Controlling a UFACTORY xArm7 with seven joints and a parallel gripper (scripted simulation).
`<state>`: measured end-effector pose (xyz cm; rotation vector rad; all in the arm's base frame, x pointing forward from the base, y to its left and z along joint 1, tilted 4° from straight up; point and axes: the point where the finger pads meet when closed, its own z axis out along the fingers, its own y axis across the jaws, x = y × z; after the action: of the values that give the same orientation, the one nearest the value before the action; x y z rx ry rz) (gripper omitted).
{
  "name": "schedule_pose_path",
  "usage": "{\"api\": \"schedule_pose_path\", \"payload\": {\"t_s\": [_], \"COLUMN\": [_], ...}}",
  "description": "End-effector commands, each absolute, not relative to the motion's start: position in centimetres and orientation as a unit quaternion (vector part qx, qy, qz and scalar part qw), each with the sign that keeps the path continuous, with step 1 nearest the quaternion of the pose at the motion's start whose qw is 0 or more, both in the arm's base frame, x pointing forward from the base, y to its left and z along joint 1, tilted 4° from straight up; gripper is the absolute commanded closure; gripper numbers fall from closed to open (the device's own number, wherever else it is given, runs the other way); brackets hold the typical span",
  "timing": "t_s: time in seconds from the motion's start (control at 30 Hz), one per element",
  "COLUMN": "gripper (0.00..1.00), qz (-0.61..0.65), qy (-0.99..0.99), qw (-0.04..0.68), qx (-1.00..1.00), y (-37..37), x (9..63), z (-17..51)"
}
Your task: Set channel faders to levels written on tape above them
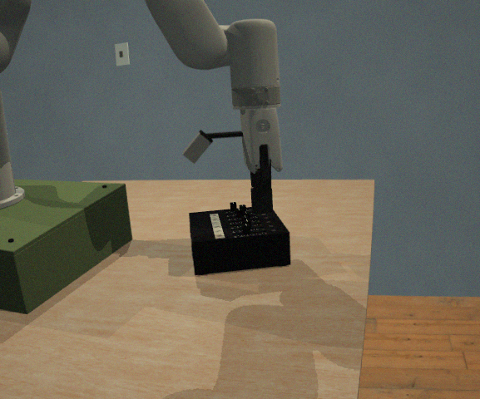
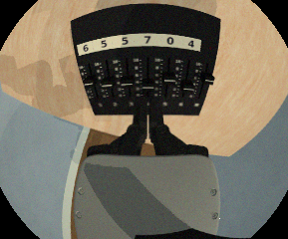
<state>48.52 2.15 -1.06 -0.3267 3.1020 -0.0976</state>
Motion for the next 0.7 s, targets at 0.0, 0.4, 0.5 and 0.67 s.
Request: {"api": "schedule_pose_path", "payload": {"t_s": [0.0,0.4,0.5,0.67], "gripper": [1.00,1.00,1.00,1.00], "qz": [-0.031,-0.031,-0.031,-0.031], "qy": [0.994,0.994,0.994,0.994], "qw": [0.013,0.013,0.013,0.013], "qx": [-0.105,-0.105,-0.105,-0.105], "y": [2.16,2.14,2.14,2.14], "x": [48.71,48.72,48.72,48.72], "z": [-1.13,-1.58,-1.58,-1.58]}}
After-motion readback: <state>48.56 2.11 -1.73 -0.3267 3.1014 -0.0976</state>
